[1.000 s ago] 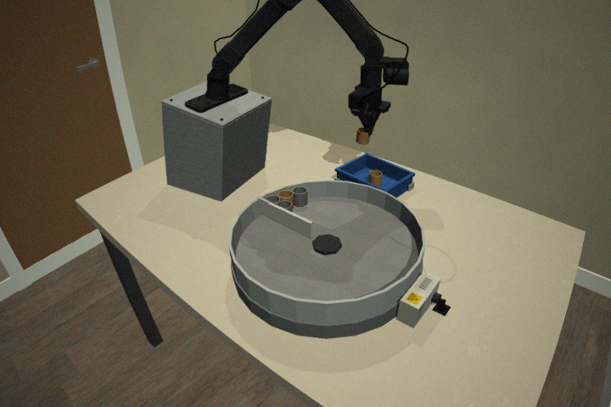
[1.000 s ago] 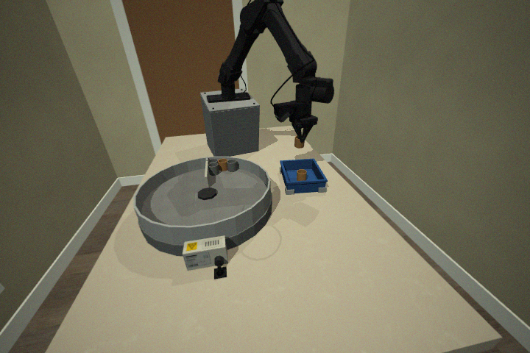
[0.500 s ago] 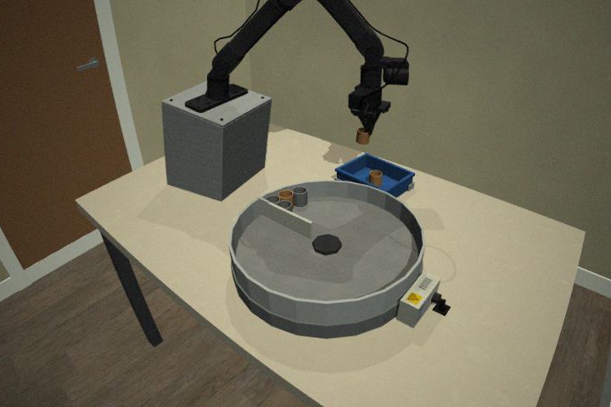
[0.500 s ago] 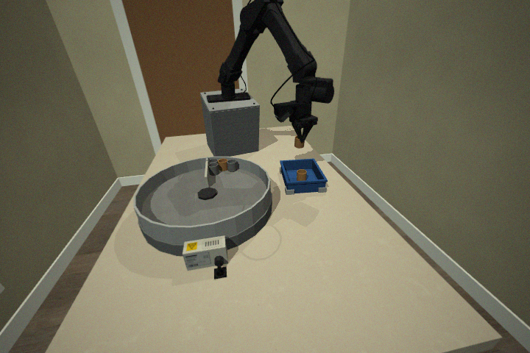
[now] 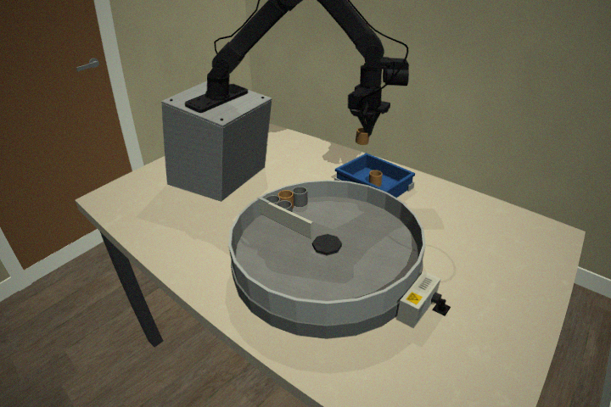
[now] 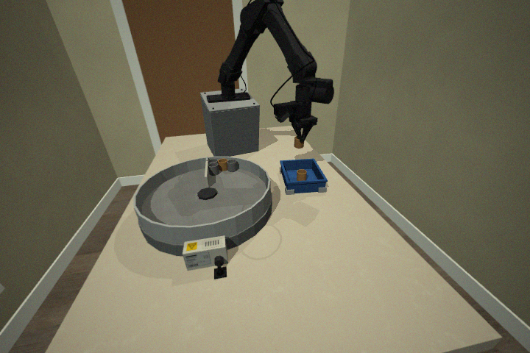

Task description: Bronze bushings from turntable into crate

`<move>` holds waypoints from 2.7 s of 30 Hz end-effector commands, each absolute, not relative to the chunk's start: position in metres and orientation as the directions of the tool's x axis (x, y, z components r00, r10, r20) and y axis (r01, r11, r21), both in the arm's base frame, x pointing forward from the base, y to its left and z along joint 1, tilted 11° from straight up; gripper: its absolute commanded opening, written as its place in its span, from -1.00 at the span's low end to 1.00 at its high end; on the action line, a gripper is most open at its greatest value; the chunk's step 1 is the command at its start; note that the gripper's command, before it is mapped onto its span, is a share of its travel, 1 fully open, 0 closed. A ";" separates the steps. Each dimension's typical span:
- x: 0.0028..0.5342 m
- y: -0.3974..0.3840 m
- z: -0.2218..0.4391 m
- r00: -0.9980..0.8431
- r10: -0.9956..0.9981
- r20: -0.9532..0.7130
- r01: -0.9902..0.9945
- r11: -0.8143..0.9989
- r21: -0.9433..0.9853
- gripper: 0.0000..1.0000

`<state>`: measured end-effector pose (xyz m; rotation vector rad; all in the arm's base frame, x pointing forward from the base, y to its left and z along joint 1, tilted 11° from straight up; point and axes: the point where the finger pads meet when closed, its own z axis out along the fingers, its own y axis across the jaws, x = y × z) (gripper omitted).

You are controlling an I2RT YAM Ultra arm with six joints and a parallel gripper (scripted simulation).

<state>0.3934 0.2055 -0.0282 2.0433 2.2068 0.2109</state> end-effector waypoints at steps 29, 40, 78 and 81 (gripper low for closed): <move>0.400 0.215 -0.015 -0.083 0.997 0.002 0.973 0.080 0.215 -1.00; 0.403 0.218 -0.007 -0.081 0.997 0.009 0.970 0.077 0.230 -1.00; 0.394 0.206 -0.014 -0.078 0.997 -0.006 0.976 0.077 0.204 -1.00; 0.392 0.204 -0.016 -0.078 0.997 -0.009 0.977 0.078 0.198 -1.00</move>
